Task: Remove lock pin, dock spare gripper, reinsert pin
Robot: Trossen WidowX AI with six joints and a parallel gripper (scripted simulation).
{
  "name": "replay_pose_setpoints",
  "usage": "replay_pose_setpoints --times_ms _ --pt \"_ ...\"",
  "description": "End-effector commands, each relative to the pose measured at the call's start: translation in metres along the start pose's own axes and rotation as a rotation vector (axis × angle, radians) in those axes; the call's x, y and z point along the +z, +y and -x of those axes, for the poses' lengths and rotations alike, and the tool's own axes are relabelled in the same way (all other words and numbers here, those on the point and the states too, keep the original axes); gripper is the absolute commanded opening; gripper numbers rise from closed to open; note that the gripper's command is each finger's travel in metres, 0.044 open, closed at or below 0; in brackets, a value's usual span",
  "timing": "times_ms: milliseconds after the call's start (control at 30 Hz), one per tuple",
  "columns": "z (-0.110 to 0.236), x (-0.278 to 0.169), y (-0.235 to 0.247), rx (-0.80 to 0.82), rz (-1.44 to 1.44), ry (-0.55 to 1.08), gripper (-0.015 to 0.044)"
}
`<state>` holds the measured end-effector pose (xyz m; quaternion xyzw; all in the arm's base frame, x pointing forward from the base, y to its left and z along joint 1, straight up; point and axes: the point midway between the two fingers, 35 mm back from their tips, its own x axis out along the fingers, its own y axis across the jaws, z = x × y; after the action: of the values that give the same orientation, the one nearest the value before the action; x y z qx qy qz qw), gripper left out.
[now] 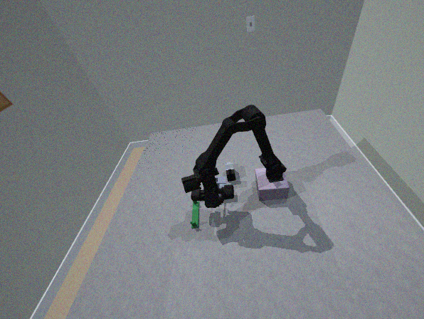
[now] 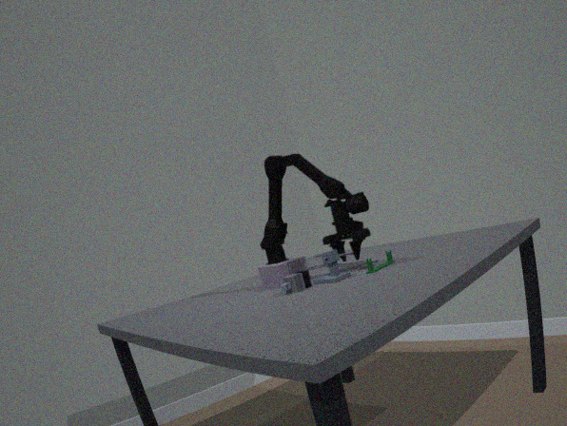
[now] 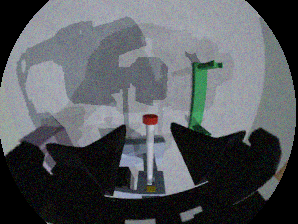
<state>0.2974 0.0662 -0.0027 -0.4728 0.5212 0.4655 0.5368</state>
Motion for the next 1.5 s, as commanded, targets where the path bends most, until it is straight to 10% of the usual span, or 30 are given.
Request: replay_pose_setpoints --times_ms 0,400,1467 --pt "-0.003 0.0 0.001 0.003 -0.002 -0.004 0.03" --pt "-0.003 0.0 0.001 0.003 -0.002 -0.004 0.0011" --pt "0.007 0.015 -0.001 0.004 -0.006 -0.124 0.0"
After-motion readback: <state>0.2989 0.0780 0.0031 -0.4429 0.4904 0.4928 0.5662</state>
